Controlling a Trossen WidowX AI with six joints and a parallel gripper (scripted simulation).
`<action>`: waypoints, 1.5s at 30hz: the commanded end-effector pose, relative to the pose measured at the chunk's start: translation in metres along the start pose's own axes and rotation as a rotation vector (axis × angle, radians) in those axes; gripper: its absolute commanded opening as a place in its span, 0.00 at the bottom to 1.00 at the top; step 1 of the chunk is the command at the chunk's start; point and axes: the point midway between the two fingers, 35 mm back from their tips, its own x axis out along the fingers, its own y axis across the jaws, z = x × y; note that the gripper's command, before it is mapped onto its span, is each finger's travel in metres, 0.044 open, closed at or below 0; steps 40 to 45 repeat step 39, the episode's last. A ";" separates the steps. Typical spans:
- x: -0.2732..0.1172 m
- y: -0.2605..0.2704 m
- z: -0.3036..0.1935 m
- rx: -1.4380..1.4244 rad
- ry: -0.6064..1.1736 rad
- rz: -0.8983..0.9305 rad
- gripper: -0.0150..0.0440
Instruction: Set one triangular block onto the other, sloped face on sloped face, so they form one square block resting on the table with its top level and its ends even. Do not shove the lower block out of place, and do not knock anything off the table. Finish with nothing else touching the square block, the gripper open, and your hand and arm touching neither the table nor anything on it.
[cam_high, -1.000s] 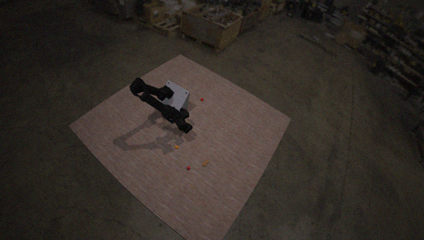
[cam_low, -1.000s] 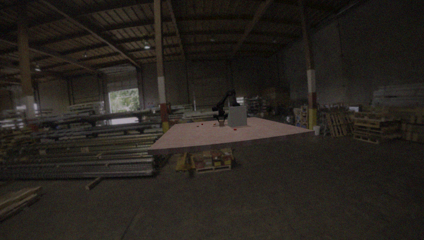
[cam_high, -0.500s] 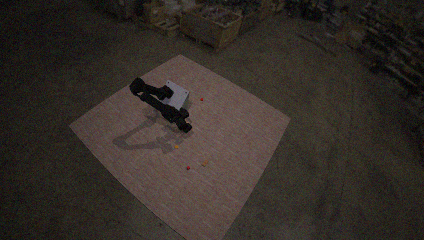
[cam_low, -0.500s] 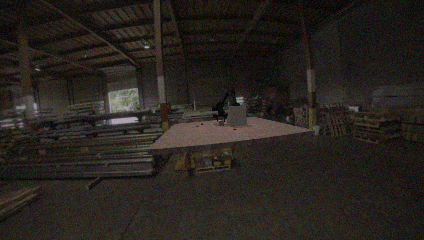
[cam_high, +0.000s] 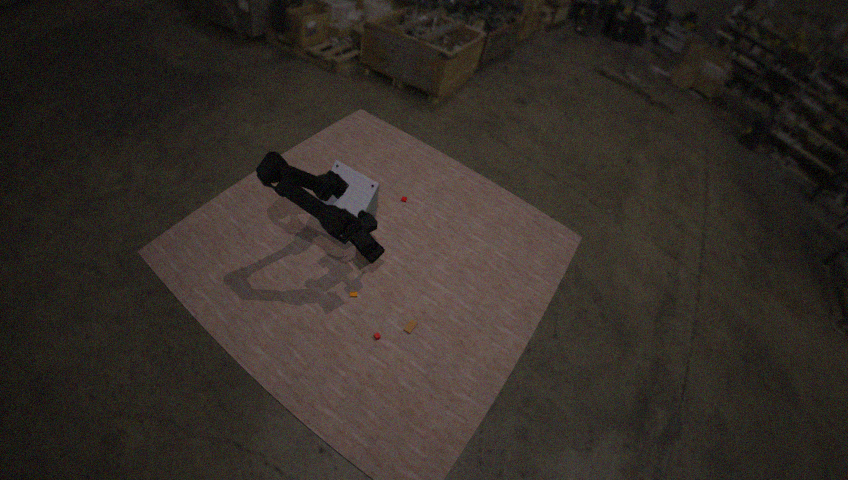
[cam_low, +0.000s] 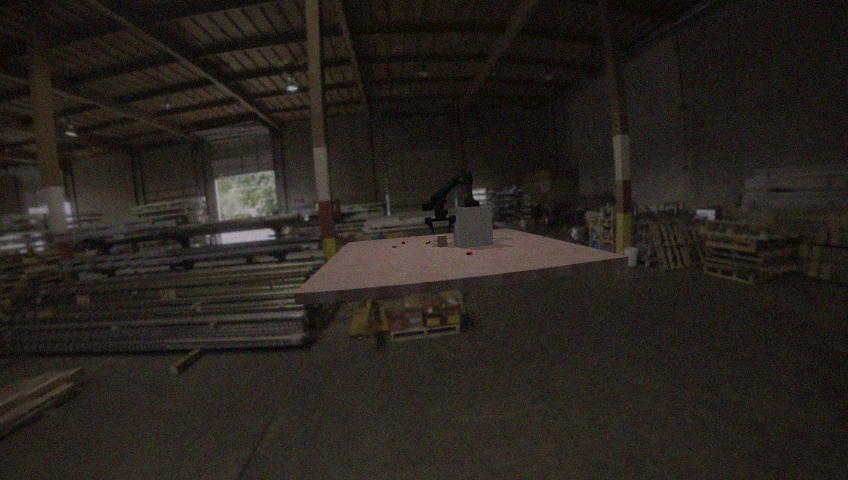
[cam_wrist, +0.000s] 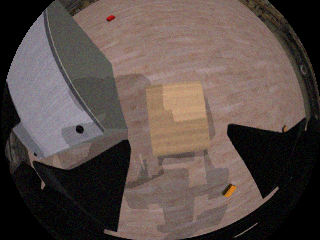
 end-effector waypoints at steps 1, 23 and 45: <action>-0.062 0.000 -0.002 0.008 0.007 -0.027 1.00; -0.067 -0.001 -0.003 0.008 0.003 -0.036 1.00; -0.067 -0.001 -0.003 0.008 0.003 -0.036 1.00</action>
